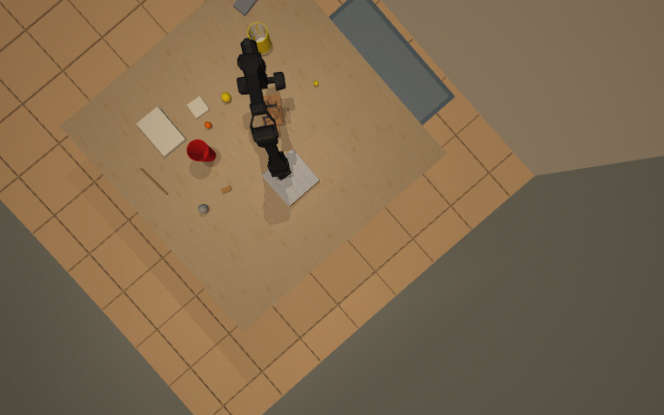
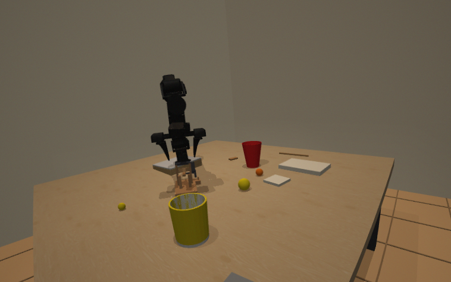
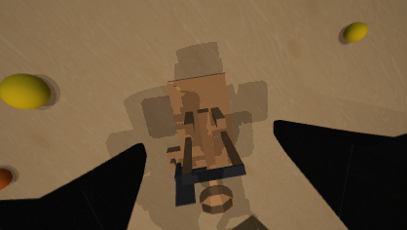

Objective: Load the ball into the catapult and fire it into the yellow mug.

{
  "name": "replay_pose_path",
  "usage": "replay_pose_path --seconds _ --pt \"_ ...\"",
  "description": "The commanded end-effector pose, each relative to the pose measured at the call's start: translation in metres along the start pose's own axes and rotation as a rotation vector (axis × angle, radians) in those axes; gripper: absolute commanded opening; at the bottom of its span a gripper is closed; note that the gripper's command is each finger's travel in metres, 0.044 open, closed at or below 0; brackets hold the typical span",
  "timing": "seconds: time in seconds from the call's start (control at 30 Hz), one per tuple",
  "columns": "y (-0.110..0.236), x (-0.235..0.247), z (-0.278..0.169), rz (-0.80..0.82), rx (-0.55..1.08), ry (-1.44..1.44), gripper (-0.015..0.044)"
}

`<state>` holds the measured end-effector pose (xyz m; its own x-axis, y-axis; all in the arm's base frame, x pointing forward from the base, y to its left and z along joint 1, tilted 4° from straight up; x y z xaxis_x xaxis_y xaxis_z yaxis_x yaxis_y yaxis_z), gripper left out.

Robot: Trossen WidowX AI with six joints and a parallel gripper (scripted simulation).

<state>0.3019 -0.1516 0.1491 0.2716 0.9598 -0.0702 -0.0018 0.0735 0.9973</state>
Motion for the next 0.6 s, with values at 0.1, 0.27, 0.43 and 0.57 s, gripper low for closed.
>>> replay_pose_path --seconds 0.1,0.27,0.43,0.57 --pt "-0.002 0.001 -0.005 0.003 0.029 0.001 0.044" --pt "-0.031 0.002 -0.007 0.003 0.031 0.0 0.044" --pt "-0.048 0.002 -0.008 0.003 0.031 0.0 0.044" --pt "-0.05 0.002 -0.008 0.002 0.031 0.0 0.044"
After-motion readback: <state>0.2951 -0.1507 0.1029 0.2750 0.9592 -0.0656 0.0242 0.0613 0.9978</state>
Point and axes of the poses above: the point midway between the two fingers, 35 mm back from their tips, its own y axis back along the fingers, its own x axis across the jaws, z = x × y, the point moved 2 cm from there along y, back along the fingers, and after that the axes turned 13 degrees about y, right-handed, at the moved point
